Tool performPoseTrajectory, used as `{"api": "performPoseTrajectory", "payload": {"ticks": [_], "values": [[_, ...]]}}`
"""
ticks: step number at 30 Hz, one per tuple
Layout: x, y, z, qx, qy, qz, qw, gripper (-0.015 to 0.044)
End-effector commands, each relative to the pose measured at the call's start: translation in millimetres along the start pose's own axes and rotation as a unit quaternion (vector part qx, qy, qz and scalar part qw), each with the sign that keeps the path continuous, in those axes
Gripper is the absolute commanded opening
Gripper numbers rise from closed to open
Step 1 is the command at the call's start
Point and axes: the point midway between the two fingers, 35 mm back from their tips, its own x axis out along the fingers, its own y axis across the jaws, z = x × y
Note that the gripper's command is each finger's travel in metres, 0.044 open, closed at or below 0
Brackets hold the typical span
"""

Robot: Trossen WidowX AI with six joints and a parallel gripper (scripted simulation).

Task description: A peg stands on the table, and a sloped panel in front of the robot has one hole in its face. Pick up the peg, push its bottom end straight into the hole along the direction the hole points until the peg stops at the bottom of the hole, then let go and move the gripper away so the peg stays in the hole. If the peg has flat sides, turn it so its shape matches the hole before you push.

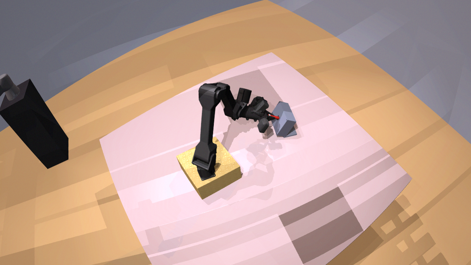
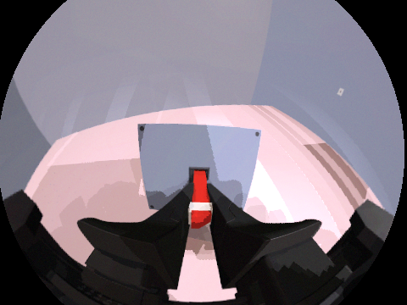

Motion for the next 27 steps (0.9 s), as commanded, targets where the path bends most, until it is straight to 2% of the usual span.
{"api": "performPoseTrajectory", "payload": {"ticks": [1,15,27], "values": [[2.6,1.5,0.8,-0.001,0.0,0.002,1.0,0.0],[2.7,0.4,0.2,0.0,0.0,0.0,1.0,0.0],[2.7,0.4,0.2,0.0,0.0,0.0,1.0,0.0315]]}}
